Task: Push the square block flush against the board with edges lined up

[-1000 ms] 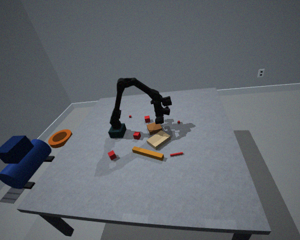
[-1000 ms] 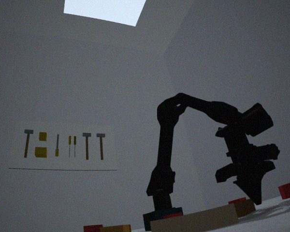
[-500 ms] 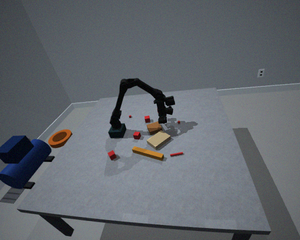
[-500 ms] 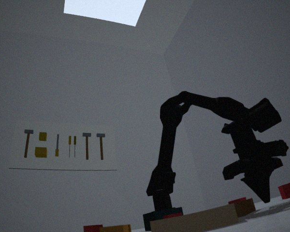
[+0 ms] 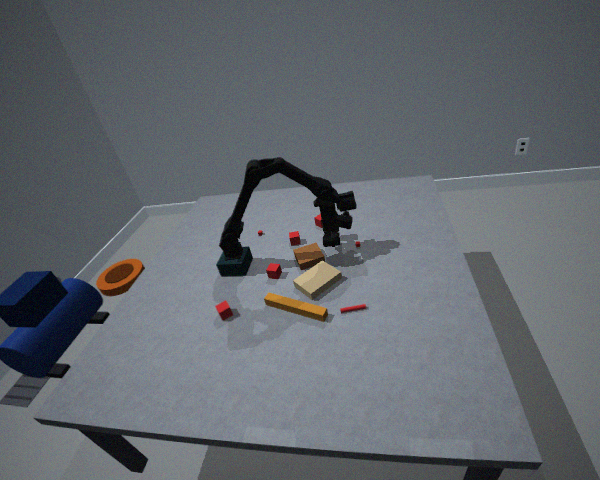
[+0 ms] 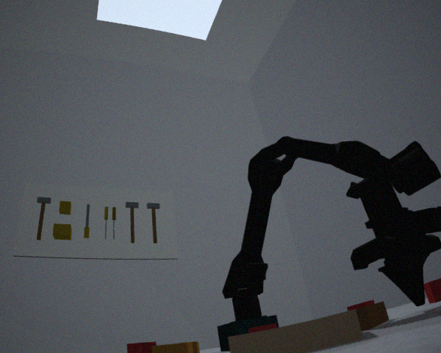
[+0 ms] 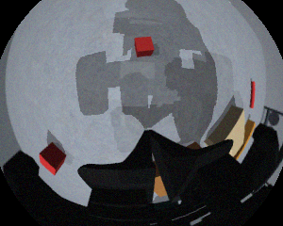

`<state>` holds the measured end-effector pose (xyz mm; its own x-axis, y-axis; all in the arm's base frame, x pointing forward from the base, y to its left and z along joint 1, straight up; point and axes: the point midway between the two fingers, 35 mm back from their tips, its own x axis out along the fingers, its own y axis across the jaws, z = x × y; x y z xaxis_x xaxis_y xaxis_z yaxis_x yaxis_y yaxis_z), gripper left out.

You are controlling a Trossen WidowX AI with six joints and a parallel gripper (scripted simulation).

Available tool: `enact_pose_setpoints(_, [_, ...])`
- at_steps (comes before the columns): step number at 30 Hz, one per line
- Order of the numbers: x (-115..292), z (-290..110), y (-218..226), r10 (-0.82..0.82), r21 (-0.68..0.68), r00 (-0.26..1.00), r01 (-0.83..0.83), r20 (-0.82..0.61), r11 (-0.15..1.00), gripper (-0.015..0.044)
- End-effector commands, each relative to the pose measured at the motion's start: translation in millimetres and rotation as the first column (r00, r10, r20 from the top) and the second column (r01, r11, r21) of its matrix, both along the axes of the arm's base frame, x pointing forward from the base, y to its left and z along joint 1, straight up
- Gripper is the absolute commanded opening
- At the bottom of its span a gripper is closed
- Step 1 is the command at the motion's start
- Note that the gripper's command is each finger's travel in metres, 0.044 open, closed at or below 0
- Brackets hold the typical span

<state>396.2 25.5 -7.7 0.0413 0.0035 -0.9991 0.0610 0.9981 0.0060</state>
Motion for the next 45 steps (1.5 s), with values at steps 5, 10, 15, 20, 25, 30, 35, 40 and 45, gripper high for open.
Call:
enact_pose_setpoints(5, [-2.1, 51.1, 0.1, 0.003, -0.003, 1.000, -0.003, -0.012, 1.000, 0.0000])
enact_pose_setpoints(10, [-2.1, 51.1, 0.1, 0.003, -0.003, 1.000, -0.003, -0.012, 1.000, 0.0000])
enact_pose_setpoints(15, [-22.0, 50.2, 5.4, 0.121, -0.006, 0.993, -0.121, -0.013, 0.993, 0.0000])
enact_pose_setpoints(20, [-36.7, 49.0, 8.6, 0.203, -0.007, 0.979, -0.204, -0.014, 0.979, 0.0000])
enact_pose_setpoints(25, [-35.0, 28.6, 8.9, 0.246, -0.009, 0.969, -0.246, -0.015, 0.969, 0.0000])
enact_pose_setpoints(30, [-35.0, -5.6, 9.0, 0.318, -0.011, 0.948, -0.319, -0.015, 0.948, 0.0000])
enact_pose_setpoints(35, [-35.7, -5.6, 8.8, 0.318, -0.011, 0.948, -0.319, -0.015, 0.948, 0.0000])
enact_pose_setpoints(40, [-40.9, -5.5, 7.1, 0.318, -0.011, 0.948, -0.319, -0.016, 0.948, 0.0000])
enact_pose_setpoints(45, [-47.7, -5.3, 4.9, 0.318, -0.011, 0.948, -0.319, -0.016, 0.948, 0.0000])
